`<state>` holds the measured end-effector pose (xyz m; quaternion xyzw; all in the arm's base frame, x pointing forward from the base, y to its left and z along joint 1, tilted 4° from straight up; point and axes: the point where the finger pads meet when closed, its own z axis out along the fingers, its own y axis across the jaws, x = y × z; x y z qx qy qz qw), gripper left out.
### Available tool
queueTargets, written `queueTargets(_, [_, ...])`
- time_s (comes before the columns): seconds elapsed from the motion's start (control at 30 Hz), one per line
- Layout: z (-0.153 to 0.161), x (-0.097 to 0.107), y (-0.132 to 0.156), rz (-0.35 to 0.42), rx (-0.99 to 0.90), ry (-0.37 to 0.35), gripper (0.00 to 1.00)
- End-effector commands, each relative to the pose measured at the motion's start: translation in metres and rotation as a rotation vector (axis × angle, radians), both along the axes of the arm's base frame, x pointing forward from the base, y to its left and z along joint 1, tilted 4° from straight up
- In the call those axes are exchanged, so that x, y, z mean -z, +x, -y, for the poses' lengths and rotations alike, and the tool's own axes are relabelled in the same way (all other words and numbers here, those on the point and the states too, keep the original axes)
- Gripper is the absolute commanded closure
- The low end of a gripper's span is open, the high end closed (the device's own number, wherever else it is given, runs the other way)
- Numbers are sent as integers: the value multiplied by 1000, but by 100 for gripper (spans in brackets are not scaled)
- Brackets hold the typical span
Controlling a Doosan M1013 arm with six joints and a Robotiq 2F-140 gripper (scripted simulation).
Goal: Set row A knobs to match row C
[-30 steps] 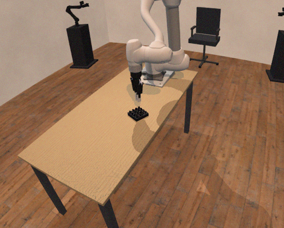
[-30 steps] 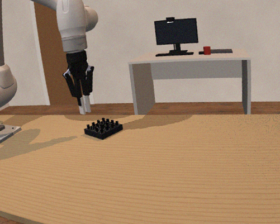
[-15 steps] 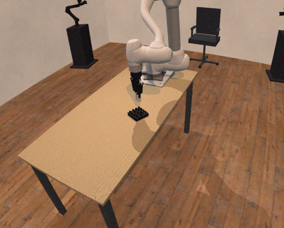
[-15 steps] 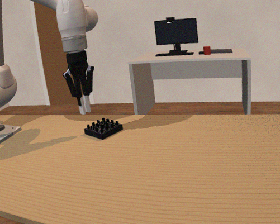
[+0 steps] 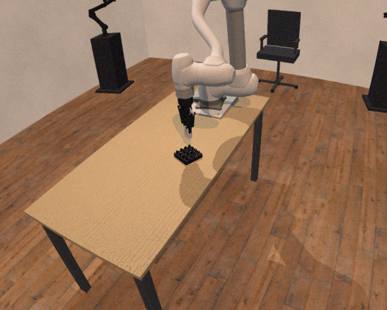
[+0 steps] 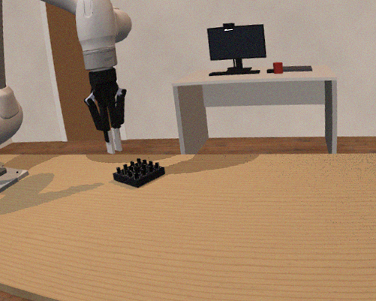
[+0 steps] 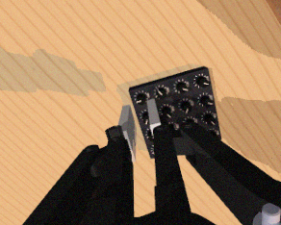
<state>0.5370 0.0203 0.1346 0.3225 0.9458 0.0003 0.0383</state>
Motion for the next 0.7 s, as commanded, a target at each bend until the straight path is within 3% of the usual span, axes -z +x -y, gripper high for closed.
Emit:
queueTargets(0.0, [0, 0, 0, 0, 0, 0, 88])
queueTargets(0.67, [0, 9, 1, 0, 0, 0, 88])
